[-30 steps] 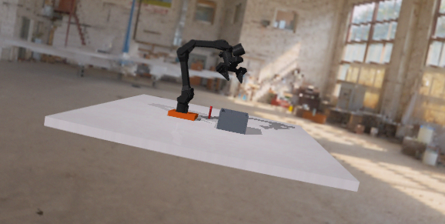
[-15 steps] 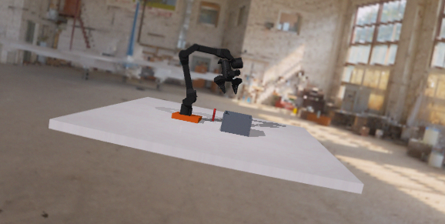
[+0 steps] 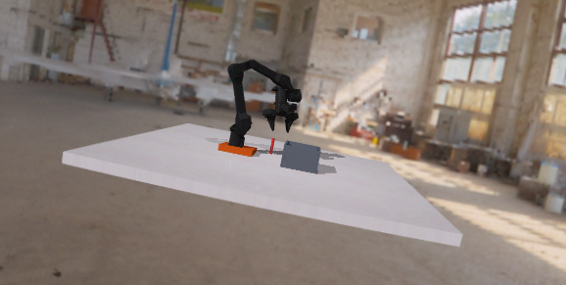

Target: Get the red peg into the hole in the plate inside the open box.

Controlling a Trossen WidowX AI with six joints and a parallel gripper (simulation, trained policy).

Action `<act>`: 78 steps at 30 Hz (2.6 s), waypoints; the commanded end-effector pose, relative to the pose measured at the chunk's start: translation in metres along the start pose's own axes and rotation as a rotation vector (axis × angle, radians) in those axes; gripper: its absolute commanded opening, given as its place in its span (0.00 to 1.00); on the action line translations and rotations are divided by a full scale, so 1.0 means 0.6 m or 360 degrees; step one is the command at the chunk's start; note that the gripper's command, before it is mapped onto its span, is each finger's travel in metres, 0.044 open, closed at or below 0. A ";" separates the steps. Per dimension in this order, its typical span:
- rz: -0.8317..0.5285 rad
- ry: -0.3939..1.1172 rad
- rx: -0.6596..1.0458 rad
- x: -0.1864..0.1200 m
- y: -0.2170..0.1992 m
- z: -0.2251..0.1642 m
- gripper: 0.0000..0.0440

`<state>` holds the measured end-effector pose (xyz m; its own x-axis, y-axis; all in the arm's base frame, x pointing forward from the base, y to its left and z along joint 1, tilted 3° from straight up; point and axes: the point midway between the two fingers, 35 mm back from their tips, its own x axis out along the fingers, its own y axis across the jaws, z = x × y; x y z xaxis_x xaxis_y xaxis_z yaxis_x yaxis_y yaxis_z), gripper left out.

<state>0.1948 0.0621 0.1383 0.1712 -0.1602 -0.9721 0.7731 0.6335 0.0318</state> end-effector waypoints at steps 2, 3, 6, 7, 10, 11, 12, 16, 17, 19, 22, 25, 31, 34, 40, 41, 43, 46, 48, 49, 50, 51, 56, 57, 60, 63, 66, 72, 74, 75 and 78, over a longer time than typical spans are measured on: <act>-0.0014 0.0049 0.0033 0.030 0.003 -0.027 1.00; -0.0011 0.0057 0.0040 0.038 0.005 -0.033 1.00; 0.0007 0.0076 0.0060 0.062 0.010 -0.048 1.00; 0.0016 0.0080 0.0067 0.070 0.011 -0.052 1.00; 0.0048 0.0092 0.0085 0.094 0.016 -0.065 1.00; 0.0059 0.0096 0.0091 0.102 0.018 -0.069 1.00; 0.0069 0.0099 0.0097 0.109 0.019 -0.072 1.00; 0.0102 0.0115 0.0124 0.132 0.022 -0.085 0.98; 0.0106 0.0120 0.0133 0.137 0.022 -0.087 0.96; 0.0108 0.0135 0.0153 0.144 0.021 -0.092 0.86; 0.0094 0.0166 0.0173 0.150 0.017 -0.098 0.69; 0.0091 0.0204 0.0177 0.149 0.016 -0.102 0.51; 0.0083 0.0280 0.0173 0.150 0.013 -0.107 0.15; 0.0074 0.0310 0.0171 0.151 0.011 -0.106 0.00; 0.0124 0.0203 0.0113 0.127 0.017 -0.076 0.00; 0.0127 0.0187 0.0101 0.122 0.016 -0.071 0.00; 0.0128 0.0155 0.0081 0.112 0.015 -0.060 0.00; 0.0137 0.0103 0.0055 0.094 0.017 -0.040 0.00; 0.0138 0.0071 0.0046 0.082 0.017 -0.026 0.00; 0.0139 0.0056 0.0044 0.076 0.017 -0.019 0.00; 0.0139 0.0042 0.0043 0.071 0.017 -0.012 0.00; 0.0138 0.0028 0.0043 0.065 0.017 -0.005 0.00; 0.0136 -0.0038 0.0056 0.039 0.018 0.034 0.00; 0.0134 -0.0050 0.0062 0.034 0.018 0.042 0.00; 0.0125 -0.0082 0.0085 0.024 0.017 0.068 0.00; 0.0113 -0.0105 0.0114 0.019 0.014 0.093 0.00; 0.0102 -0.0126 0.0146 0.016 0.010 0.117 0.00; 0.0079 -0.0163 0.0210 0.015 0.001 0.162 0.00; 0.0071 -0.0174 0.0232 0.016 -0.002 0.176 0.00; 0.0067 -0.0179 0.0243 0.017 -0.004 0.183 0.00; 0.0056 -0.0194 0.0277 0.021 -0.009 0.204 0.00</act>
<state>0.2631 -0.0281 0.1531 0.2623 -0.2259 -0.9382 0.8523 0.5102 0.1154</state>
